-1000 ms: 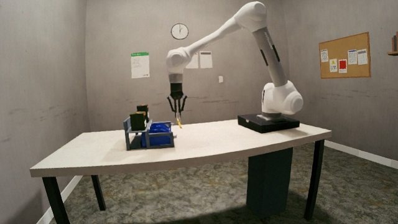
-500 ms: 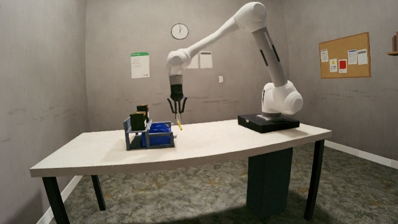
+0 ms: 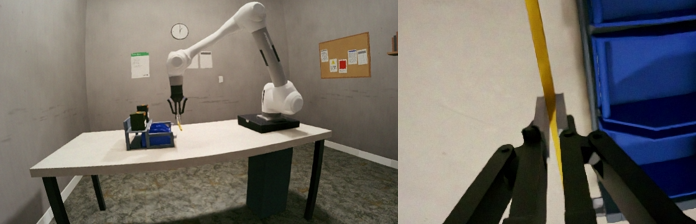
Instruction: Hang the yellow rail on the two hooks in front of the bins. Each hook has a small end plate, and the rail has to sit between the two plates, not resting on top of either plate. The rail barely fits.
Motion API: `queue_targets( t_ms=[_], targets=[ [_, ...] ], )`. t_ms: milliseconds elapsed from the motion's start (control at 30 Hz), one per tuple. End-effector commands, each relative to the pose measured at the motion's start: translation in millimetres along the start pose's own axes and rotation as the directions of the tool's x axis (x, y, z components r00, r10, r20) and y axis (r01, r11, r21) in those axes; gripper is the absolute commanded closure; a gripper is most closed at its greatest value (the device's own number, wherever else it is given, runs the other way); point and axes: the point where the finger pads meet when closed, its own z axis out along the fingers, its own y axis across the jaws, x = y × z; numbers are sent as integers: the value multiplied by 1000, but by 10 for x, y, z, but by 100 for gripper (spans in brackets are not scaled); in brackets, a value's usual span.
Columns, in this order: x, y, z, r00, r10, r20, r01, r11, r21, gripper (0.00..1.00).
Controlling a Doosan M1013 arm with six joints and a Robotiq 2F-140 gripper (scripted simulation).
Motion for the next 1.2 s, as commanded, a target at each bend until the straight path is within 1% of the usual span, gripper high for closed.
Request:
queue_targets(
  t_ms=[0,833,1000,1167],
  targets=[
    [0,0,1,1000,0,0,0,1000,0,90],
    [1,-2,25,1000,0,0,0,1000,0,90],
    [1,114,54,1000,0,0,0,1000,0,90],
    [1,114,54,1000,0,0,0,1000,0,90]
  ],
)
